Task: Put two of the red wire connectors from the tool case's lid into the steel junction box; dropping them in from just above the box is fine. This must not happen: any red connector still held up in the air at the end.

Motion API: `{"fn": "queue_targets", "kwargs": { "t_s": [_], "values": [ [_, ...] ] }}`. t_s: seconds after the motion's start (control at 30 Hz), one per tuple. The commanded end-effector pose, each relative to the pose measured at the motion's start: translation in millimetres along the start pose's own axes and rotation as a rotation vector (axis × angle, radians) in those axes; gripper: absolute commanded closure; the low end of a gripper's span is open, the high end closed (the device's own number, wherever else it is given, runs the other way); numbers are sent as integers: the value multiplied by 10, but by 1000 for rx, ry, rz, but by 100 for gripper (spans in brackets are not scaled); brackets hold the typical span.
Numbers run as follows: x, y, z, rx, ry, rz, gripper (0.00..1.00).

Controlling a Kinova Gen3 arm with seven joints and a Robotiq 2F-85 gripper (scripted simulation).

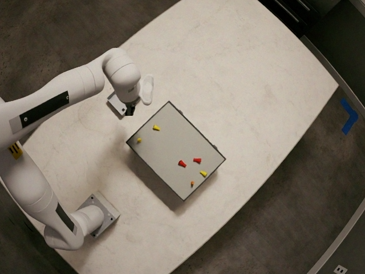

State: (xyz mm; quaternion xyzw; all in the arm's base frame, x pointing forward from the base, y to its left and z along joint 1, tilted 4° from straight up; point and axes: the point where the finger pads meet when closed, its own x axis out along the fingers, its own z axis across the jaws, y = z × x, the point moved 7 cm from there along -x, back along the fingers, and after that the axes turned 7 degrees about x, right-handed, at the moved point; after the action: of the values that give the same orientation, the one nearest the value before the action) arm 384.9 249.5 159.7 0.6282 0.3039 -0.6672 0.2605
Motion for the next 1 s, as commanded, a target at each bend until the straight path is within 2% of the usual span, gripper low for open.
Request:
{"fn": "queue_targets", "kwargs": {
  "t_s": [0.0,0.2,0.4,0.97],
  "values": [
    [-6,-285,-139,-40,1,5,81],
    [-4,-643,-294,-40,1,5,81],
    [-3,-860,-388,-40,1,5,81],
    [-3,-937,-421,-40,1,5,81]
  ]
}}
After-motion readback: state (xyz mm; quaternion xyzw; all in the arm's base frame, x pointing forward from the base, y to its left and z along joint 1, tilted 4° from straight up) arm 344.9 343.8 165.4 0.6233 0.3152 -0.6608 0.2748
